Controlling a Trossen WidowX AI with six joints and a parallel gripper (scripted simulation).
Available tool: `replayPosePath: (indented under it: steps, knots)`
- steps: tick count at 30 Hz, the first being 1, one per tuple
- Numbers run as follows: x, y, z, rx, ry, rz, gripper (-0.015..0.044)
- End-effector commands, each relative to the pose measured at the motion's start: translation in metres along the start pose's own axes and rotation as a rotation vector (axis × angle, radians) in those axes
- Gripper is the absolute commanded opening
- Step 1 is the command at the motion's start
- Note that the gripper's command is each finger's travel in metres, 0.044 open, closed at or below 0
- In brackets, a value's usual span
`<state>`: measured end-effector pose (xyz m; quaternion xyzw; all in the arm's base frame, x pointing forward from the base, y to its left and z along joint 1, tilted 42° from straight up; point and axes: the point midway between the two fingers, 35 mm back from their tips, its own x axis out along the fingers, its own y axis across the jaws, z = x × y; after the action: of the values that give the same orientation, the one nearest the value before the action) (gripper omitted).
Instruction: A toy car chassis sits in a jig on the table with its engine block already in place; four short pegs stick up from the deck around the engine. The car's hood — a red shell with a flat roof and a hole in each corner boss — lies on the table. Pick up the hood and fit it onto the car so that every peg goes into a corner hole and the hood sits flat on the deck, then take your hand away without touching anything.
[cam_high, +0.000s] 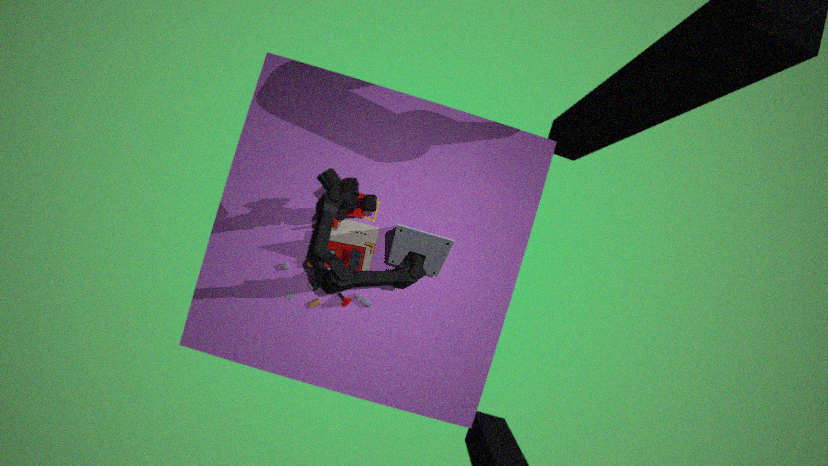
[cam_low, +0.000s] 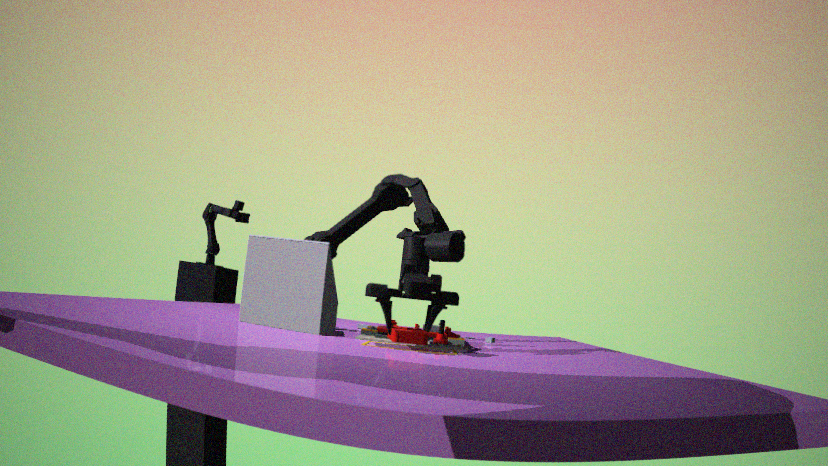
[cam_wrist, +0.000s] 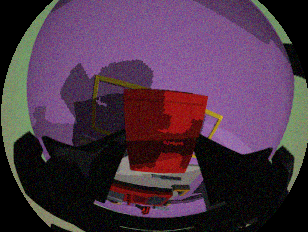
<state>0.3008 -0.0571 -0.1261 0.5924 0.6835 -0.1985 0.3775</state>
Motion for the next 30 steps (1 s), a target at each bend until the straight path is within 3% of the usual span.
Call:
replayPosePath:
  steps: [1,30]
  knots:
    - [-0.014,0.002,0.002,-0.009,-0.013,0.003,0.0]
    - [-0.082,0.002,0.002,-0.008,-0.016,0.001,0.0]
